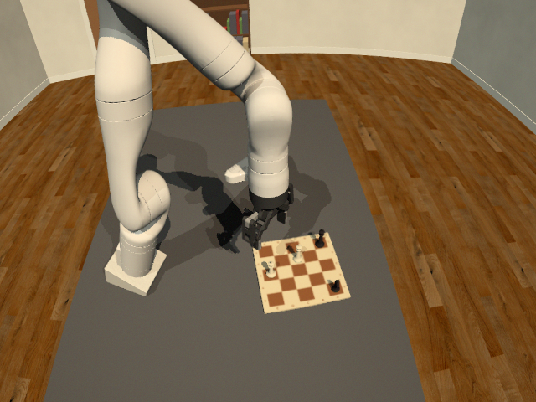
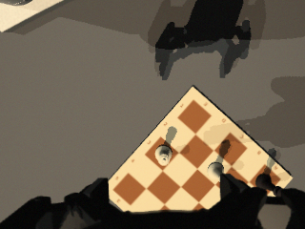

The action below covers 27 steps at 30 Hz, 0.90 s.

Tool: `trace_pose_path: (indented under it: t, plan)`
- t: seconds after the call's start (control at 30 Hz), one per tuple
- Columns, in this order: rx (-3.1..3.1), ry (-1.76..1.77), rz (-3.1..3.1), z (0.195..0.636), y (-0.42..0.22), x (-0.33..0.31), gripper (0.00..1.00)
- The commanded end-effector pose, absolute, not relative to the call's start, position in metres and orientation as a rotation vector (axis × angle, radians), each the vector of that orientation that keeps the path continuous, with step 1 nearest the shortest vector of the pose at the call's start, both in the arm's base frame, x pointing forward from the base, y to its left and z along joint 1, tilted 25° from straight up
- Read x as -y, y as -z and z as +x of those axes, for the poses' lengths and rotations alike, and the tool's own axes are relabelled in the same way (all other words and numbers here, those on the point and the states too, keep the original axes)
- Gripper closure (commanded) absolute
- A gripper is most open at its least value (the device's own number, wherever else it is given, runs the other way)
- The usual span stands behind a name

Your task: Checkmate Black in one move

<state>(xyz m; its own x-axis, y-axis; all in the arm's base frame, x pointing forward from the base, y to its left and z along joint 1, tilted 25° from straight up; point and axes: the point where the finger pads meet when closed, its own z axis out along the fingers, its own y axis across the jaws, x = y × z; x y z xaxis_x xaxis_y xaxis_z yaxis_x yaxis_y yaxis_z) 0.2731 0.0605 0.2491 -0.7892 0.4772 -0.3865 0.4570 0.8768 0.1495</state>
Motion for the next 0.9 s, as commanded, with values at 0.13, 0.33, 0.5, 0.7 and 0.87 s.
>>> trace_pose_path:
  t: [0.13,0.33,0.5,0.7,0.87]
  plan:
    - [-2.624,-0.066,0.684,0.2733,-0.2501,-0.0607,0.00]
    - [-2.624,-0.066,0.684,0.2733,-0.2501,-0.0607,0.00]
    - [-2.625,-0.065,0.681,0.2733,-0.2500,-0.0606,0.00]
    - [-2.642,-0.047,0.609,0.2735,-0.2490,-0.0598,0.00]
    - [-2.675,-0.007,0.443,0.2743,-0.2467,-0.0581,0.00]
